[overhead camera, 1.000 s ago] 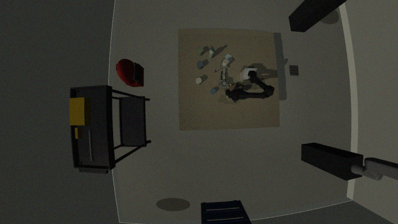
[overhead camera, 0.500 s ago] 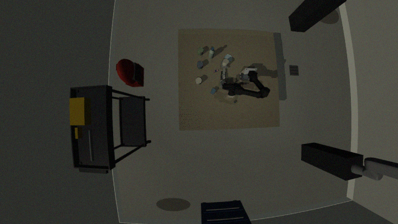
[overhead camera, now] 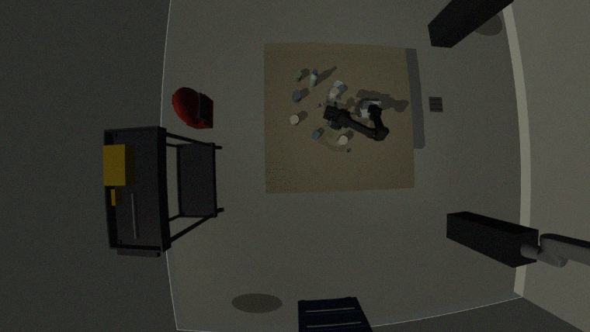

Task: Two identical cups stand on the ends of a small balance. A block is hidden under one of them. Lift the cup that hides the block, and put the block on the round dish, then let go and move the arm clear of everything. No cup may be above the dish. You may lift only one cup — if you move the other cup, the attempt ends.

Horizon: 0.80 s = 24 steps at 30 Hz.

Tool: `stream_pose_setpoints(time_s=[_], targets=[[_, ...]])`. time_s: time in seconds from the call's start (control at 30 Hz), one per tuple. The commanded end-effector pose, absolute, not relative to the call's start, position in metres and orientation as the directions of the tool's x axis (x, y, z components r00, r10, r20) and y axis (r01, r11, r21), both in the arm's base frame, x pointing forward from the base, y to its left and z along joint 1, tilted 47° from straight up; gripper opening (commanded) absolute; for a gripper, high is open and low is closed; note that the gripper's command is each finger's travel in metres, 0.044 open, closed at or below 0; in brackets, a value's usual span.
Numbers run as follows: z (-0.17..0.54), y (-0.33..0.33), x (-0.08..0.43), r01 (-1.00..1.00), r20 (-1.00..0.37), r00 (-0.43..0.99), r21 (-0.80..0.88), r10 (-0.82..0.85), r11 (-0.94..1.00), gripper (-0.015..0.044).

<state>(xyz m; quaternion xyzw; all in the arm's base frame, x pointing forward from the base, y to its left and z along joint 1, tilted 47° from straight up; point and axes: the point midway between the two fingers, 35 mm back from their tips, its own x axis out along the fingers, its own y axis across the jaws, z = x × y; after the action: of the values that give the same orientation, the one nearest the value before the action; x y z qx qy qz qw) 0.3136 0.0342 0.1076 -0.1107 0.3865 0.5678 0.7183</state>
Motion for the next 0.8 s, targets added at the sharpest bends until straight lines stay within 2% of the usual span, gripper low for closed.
stream_pose_setpoints(time_s=[0.0, 0.77], targets=[[0.103, 0.039, 0.313, -0.899, -0.678, 0.053, 0.287, 0.733, 0.331, 0.0260], [0.079, 0.065, 0.315, -0.899, -0.677, 0.053, 0.287, 0.734, 0.330, 0.0260]])
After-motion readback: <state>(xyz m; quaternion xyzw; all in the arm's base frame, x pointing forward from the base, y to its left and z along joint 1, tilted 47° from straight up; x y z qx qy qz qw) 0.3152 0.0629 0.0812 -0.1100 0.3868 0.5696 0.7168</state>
